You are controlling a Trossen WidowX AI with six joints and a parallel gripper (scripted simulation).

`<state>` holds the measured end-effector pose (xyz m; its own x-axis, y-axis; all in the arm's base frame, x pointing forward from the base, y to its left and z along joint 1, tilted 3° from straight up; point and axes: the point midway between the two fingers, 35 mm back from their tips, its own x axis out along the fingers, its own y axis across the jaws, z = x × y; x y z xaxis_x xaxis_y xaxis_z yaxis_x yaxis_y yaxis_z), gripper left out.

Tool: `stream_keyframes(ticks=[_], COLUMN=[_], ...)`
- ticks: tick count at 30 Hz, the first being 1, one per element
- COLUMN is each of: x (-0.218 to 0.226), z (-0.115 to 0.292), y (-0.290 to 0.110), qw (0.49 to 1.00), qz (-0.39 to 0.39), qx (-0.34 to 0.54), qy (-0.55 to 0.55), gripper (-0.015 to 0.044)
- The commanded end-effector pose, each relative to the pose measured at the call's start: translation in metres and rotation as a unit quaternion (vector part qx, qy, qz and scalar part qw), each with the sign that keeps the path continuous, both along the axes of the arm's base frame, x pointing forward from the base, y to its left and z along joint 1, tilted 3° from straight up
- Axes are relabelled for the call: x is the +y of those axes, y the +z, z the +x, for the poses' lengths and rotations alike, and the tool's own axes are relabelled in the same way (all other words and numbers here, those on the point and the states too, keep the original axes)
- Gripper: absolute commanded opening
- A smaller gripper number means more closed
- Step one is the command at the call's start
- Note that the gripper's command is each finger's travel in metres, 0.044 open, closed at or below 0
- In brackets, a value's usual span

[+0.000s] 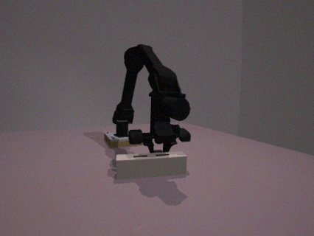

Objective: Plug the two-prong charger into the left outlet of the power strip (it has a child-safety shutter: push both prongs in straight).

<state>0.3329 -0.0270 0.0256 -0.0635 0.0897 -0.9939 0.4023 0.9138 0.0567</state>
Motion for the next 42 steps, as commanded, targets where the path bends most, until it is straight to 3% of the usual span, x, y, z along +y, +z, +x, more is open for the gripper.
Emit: stream_keyframes(ticks=[1,18,35,42], x=[-0.0030,0.0000,0.0000,0.0007], z=[0.0067,0.0002,0.0001,-0.0015], y=[0.0046,0.0005,0.0005,0.0005], qw=[1.000,1.000,1.000,1.000], qz=[-0.005,0.000,0.000,-0.001], qx=[-0.013,0.000,0.000,-0.002], qy=[-0.001,0.000,0.000,0.000], gripper=[0.0000,0.0000,0.0440,0.0440])
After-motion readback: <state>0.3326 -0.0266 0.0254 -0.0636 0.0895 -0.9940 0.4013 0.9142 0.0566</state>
